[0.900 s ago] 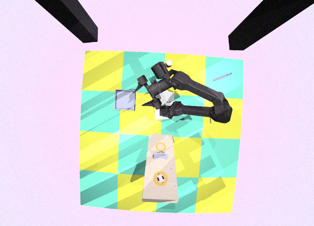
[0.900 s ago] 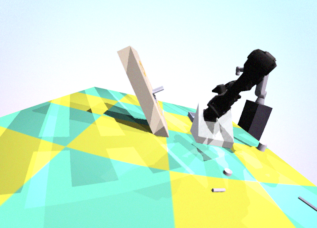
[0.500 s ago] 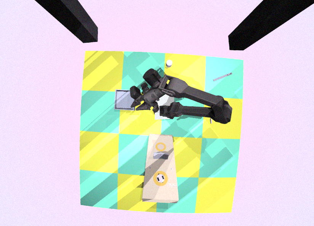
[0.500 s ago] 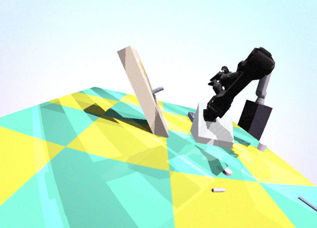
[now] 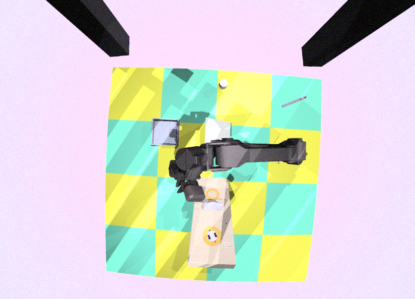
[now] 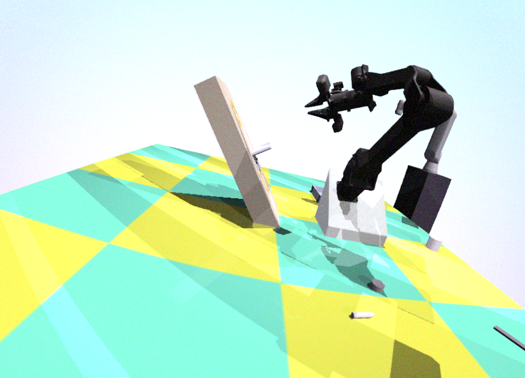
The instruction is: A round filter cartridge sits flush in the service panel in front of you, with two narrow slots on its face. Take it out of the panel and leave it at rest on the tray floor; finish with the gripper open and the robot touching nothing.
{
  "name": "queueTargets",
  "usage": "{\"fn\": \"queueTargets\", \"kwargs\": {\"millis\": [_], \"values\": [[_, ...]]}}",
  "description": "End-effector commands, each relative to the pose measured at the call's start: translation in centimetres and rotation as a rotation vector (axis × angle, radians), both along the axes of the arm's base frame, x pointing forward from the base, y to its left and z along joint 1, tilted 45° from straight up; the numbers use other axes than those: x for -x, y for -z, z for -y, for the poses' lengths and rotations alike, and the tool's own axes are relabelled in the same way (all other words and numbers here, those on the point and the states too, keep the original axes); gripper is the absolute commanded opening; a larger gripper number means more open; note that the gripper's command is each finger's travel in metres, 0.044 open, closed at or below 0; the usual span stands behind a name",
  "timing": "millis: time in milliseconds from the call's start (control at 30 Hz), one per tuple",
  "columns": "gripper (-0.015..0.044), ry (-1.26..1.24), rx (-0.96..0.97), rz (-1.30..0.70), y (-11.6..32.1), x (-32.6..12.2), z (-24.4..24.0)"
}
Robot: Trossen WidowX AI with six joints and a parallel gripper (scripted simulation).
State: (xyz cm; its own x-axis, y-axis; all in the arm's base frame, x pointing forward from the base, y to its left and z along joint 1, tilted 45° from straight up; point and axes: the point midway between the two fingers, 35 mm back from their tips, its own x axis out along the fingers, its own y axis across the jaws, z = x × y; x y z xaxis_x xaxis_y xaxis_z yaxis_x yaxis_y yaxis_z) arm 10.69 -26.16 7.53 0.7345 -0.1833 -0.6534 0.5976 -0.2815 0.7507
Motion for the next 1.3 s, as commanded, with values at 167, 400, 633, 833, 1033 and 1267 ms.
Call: {"fn": "queueTargets", "kwargs": {"millis": [167, 400, 633, 833, 1033, 1267], "values": [[0.011, -0.833, 0.692, 0.14, -4.5, -12.1, -4.2], [0.011, -1.182, 1.058, 0.307, -6.8, -17.0, -8.7], [0.011, -1.182, 1.058, 0.307, -6.8, -17.0, -8.7], [0.011, -1.182, 1.058, 0.307, -6.8, -17.0, -8.7], [0.011, -1.185, 1.058, 0.305, -6.4, -17.7, -8.8], [0.011, -1.187, 1.058, 0.303, -5.9, -18.7, -9.1]]}}
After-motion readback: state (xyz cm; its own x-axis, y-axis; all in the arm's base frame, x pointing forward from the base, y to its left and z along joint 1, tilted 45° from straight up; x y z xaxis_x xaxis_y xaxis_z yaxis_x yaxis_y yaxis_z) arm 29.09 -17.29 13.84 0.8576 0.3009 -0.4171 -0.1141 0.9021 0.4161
